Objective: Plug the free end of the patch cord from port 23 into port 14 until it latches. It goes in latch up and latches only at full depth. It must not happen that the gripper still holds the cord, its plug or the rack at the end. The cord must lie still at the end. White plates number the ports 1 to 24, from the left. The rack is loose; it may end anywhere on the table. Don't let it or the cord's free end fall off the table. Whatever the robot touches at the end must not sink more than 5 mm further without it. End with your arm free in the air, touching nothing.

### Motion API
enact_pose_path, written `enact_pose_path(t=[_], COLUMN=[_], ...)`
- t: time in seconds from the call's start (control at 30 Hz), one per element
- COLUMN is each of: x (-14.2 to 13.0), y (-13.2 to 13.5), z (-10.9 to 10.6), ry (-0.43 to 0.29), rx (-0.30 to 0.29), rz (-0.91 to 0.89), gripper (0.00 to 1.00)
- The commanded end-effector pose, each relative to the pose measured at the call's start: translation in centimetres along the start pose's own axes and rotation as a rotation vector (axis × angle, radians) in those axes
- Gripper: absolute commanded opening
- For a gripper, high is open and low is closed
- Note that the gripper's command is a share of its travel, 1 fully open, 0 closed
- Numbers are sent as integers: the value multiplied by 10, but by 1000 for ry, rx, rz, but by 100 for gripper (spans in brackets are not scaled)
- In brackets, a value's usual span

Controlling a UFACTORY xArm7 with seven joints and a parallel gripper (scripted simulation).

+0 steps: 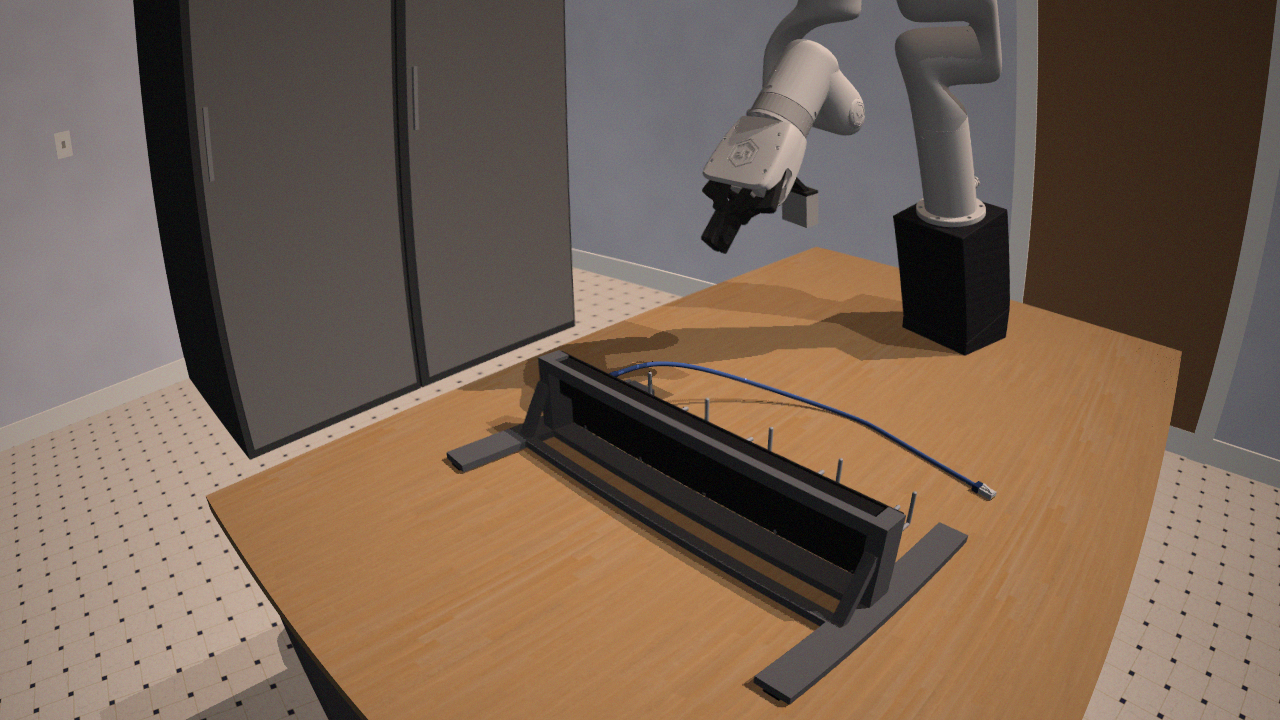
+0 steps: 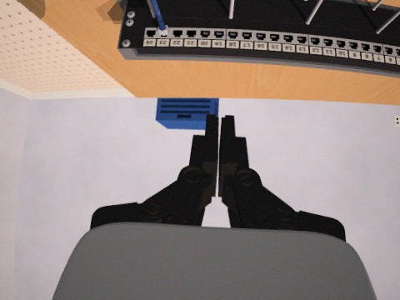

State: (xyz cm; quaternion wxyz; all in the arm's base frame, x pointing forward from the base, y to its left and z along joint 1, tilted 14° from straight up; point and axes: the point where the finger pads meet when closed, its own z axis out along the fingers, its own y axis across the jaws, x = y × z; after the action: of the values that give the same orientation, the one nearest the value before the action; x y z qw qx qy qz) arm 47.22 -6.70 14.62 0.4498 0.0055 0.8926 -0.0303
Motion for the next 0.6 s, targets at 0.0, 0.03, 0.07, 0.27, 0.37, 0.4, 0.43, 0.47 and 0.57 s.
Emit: enact_pose_path(t=[0.0,0.03,0.07,0.27,0.37,0.4,0.43,0.47,0.57], x=[-2,-2,-2,-2,-2,-2,-2,-2,-2], y=[-15,-19,-23,-39,-41,-41,-41,-41,-41], z=[1,1,1,2,2,2,2,2,2], ry=[-8,-8,-8,-8,-8,-8,-8,-8,-8], rx=[-17,-17,-17,-17,-17,-17,-17,-17,-17], rz=[0,0,0,0,0,0,0,0,0], gripper=[0,0,0,0,0,0,0,0,0])
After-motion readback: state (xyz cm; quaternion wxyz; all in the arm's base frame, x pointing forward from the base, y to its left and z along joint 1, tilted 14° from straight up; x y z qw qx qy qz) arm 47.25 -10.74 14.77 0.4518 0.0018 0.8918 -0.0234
